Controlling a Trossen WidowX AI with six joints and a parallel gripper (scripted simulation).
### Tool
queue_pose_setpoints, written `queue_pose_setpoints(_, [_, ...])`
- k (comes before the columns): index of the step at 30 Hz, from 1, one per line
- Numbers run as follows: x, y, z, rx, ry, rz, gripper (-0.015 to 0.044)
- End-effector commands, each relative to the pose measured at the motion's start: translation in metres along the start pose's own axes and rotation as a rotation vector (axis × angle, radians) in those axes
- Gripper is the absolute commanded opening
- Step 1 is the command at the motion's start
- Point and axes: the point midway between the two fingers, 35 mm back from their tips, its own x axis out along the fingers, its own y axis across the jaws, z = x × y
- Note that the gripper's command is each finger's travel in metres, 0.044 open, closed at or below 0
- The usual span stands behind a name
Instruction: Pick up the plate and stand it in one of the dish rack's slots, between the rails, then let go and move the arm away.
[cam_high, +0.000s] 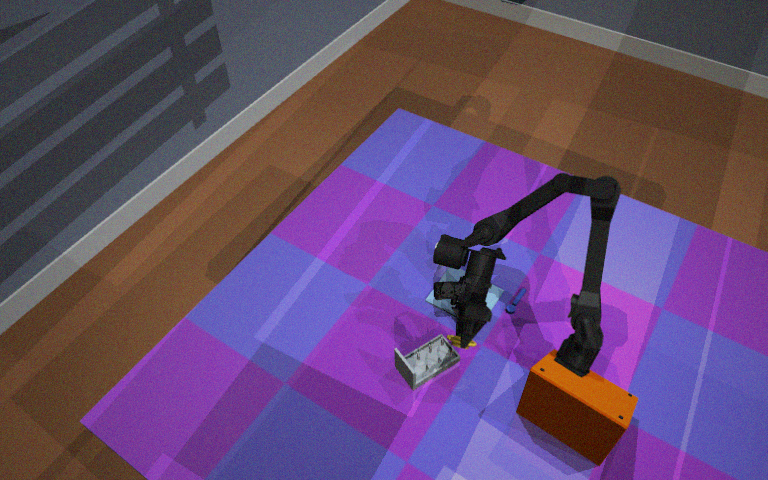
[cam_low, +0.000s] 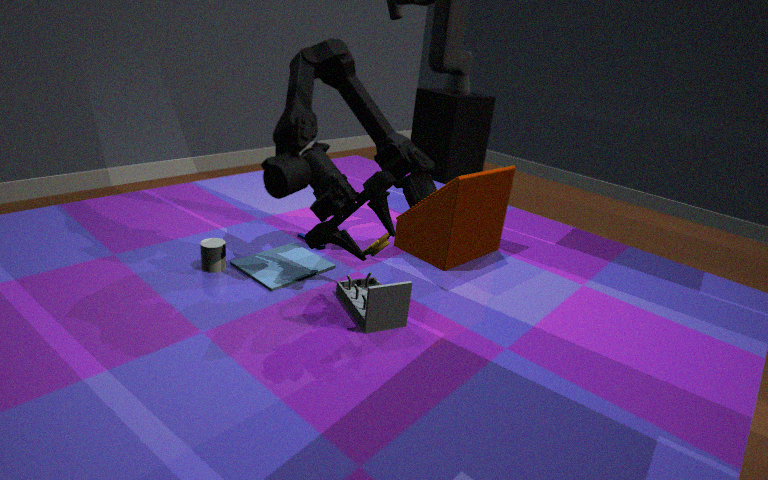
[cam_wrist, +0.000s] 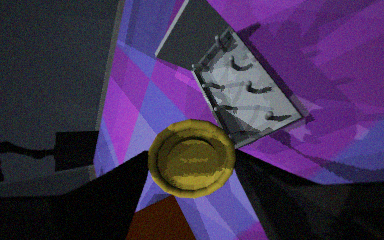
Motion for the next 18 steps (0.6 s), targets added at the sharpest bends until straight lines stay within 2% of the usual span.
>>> queue_pose_setpoints(1, [0.001,-0.003,0.0,-0.082,-0.064,0.043,0.0])
queue_pose_setpoints(18, [0.006,-0.02,0.0,-0.43,-0.347,0.112,0.0])
